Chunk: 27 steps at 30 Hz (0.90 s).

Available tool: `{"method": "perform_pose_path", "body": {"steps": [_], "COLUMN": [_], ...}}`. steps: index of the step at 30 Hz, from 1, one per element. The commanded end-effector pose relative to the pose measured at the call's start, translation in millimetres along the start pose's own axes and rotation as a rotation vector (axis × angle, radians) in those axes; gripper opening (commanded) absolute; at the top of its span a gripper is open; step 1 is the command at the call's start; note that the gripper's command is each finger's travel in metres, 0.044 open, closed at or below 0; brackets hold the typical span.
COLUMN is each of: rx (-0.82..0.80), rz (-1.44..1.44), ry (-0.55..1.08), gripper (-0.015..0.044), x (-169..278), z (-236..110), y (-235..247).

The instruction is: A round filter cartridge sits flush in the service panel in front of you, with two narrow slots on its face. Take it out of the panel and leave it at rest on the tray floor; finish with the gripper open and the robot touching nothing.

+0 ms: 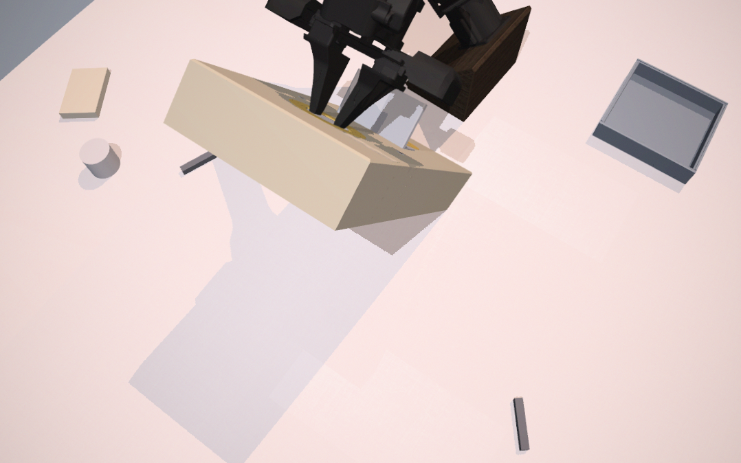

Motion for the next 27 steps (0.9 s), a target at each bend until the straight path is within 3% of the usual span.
{"method": "perform_pose_path", "body": {"steps": [1,15,27], "rx": [-0.006,-0.006,-0.005], "rz": [-0.003,0.029,0.03], "ry": [0.013,0.015,0.014], "gripper": [0.0,0.0,0.0], "x": [0.5,0.5,20.6], "z": [-1.5,-69.0,-70.0], "y": [0.8,1.0,0.7]}}
Point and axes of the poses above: the point midway between the two fingers, 35 mm back from their tips, its own z axis out along the fingers, its own y axis across the jaws, x = y × z, the point moved 4 cm from there along -z, back along the fingers, and after that the axes turned 3 degrees about z, right-handed, at the moved point
